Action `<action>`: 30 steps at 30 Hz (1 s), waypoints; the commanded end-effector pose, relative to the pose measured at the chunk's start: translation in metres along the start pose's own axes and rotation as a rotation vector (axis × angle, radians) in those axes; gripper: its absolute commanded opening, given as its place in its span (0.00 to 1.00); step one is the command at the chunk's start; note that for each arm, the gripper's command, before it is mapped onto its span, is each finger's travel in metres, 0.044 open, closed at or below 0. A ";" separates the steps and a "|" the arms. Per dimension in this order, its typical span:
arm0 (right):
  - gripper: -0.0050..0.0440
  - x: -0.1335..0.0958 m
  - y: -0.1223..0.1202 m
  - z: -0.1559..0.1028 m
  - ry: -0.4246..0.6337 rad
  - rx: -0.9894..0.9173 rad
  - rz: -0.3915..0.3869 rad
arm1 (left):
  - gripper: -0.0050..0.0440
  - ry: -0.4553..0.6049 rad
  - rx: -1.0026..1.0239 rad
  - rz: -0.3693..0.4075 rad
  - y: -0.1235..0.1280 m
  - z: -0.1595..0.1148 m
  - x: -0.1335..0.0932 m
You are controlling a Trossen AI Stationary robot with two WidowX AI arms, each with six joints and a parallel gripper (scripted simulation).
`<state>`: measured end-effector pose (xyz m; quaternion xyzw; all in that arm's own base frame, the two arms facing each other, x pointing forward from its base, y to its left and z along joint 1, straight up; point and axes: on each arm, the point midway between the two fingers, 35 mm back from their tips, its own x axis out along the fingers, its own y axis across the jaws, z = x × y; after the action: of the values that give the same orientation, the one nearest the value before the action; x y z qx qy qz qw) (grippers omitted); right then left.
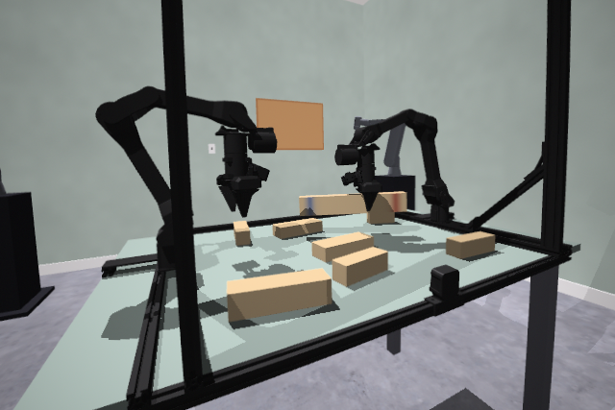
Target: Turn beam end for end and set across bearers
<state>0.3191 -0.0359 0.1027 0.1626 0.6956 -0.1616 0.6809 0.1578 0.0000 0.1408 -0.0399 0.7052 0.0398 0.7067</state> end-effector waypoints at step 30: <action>0.10 -0.006 0.004 0.027 -0.021 -0.341 0.000 | 1.00 0.002 -0.003 0.000 0.000 0.000 0.000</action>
<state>0.3369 -0.0420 0.1030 0.0570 0.7124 -0.0545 0.6973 0.1578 0.0000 0.1408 -0.0399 0.7052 0.0398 0.7067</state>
